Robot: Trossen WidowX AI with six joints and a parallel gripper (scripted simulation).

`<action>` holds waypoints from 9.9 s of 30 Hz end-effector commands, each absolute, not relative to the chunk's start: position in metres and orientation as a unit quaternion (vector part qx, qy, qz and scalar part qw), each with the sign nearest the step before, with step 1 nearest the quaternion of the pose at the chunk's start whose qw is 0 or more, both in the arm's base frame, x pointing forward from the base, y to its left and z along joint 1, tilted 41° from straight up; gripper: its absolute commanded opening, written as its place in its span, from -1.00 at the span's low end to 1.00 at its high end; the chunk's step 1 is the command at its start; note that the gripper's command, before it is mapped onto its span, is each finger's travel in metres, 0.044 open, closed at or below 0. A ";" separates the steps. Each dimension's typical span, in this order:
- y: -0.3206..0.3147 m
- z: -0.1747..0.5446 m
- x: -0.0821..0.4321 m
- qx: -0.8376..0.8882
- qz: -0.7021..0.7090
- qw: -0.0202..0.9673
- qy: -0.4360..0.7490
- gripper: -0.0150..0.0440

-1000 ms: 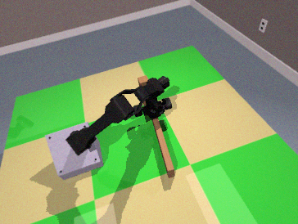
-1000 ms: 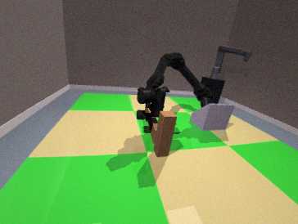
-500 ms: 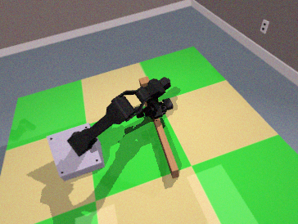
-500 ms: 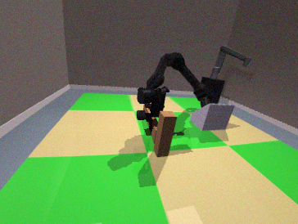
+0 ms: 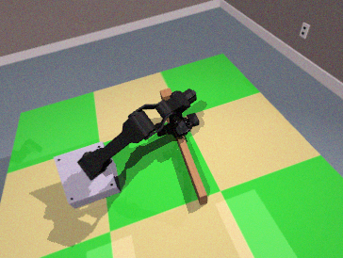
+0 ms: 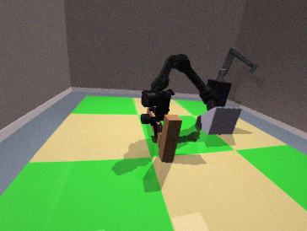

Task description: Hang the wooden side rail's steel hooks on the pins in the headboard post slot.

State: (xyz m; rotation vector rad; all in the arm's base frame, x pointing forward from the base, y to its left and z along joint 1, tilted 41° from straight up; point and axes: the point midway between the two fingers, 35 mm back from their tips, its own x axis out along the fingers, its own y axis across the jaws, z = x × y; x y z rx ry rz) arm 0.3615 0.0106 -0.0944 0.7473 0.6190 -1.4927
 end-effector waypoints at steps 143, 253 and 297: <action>0.026 -0.076 0.361 0.301 -0.642 0.641 0.293 -0.49; 0.034 -0.075 0.367 0.302 -0.642 0.641 0.293 -0.49; 0.037 -0.077 0.371 0.302 -0.642 0.641 0.293 -0.49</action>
